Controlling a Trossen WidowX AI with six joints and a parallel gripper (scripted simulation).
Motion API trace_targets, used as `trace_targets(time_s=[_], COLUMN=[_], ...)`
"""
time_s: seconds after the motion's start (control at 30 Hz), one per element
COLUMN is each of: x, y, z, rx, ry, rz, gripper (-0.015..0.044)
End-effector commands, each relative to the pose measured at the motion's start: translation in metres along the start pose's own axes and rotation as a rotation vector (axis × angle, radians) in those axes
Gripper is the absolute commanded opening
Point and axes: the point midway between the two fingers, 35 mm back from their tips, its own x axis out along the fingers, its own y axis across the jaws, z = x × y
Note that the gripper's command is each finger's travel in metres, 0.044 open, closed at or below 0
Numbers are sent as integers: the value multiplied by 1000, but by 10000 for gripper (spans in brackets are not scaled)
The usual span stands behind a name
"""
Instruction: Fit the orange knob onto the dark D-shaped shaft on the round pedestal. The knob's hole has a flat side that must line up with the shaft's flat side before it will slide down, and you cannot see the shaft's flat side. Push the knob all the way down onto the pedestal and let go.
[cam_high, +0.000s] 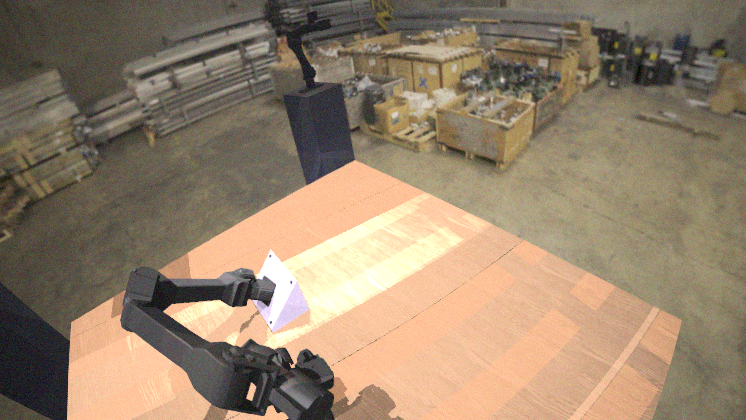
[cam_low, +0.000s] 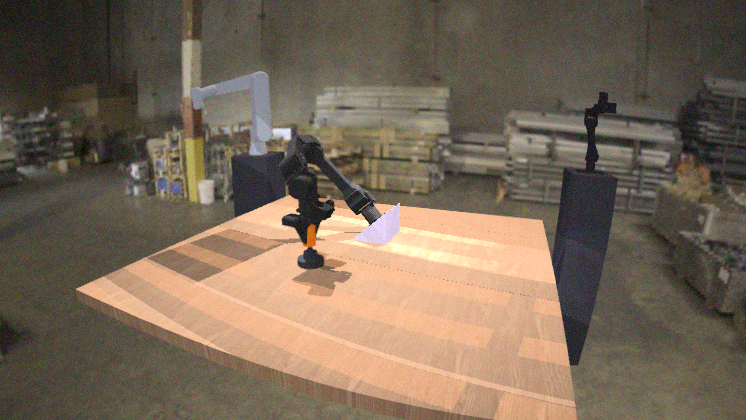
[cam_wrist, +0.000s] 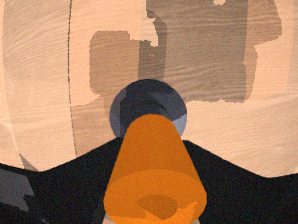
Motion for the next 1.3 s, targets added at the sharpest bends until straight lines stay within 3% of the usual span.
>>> trace_targets(time_s=[0.0, 1.27], x=[1, 6], y=[3, 4], z=[0, 0], rx=[-30, -12], ry=[-1, -1], rz=[-2, -2], gripper=[0, 0])
